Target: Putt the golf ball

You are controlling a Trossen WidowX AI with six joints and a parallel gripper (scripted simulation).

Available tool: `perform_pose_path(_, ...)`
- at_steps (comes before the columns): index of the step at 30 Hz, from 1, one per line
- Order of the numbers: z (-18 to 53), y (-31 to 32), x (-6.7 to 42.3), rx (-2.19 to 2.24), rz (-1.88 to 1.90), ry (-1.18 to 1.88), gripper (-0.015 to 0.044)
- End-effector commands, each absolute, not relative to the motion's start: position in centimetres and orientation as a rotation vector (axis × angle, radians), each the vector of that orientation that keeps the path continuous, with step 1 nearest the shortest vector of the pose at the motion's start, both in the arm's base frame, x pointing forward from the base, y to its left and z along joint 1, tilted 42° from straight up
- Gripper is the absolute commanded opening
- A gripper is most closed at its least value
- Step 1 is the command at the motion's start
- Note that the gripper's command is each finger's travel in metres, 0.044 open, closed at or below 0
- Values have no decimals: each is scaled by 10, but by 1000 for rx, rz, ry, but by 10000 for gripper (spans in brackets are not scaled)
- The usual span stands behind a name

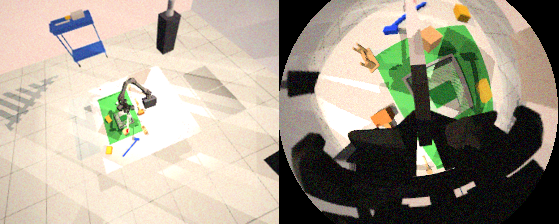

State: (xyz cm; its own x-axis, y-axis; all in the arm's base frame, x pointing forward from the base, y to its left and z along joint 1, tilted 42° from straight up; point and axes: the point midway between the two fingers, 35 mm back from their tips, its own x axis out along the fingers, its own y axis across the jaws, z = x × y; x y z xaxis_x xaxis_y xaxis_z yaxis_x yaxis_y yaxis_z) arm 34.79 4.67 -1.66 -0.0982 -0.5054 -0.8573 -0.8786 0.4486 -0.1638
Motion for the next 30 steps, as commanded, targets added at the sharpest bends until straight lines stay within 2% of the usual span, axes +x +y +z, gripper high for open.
perform_pose_path(1, 4, 21, 352, -1127, 405, 1740, 0)
perform_pose_path(15, 72, -71, 341, -914, 85, 1701, 0)
perform_pose_path(30, 139, -158, 289, -698, -278, 1644, 0)
